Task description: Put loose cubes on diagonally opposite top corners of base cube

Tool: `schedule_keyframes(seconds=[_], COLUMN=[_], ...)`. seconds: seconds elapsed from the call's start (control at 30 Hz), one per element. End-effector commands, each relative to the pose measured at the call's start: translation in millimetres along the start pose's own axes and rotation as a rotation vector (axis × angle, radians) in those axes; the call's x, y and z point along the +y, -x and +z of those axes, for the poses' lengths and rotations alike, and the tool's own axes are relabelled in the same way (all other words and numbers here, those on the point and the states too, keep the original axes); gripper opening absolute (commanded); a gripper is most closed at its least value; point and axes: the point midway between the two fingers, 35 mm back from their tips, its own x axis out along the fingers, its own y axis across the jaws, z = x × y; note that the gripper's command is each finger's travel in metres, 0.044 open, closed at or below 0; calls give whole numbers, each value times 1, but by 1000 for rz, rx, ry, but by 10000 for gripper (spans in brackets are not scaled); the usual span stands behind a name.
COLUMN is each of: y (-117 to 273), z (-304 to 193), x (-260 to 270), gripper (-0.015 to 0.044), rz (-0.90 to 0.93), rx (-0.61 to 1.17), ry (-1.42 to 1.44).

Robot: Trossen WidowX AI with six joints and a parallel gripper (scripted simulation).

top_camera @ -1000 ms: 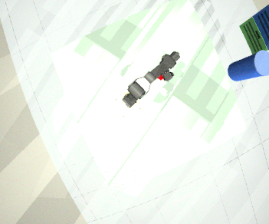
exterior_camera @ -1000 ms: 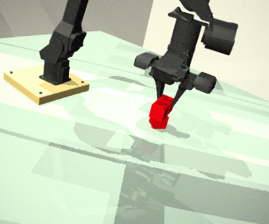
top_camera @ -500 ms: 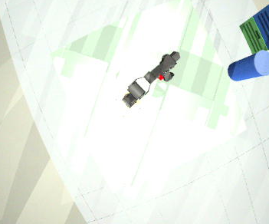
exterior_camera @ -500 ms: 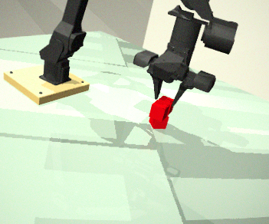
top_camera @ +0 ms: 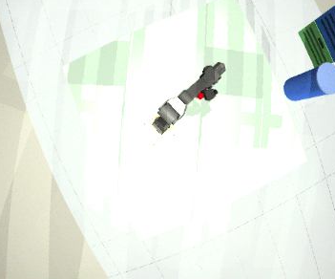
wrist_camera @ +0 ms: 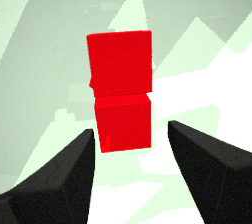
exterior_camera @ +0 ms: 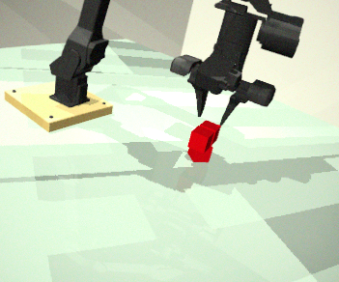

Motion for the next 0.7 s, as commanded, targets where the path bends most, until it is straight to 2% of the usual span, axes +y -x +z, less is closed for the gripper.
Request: schedule_keyframes(seconds=[0.0,0.67], y=[8,33], z=[0,0], x=[2,2], gripper=[205,205], rz=[11,11], rx=[2,2], ry=[0,0])
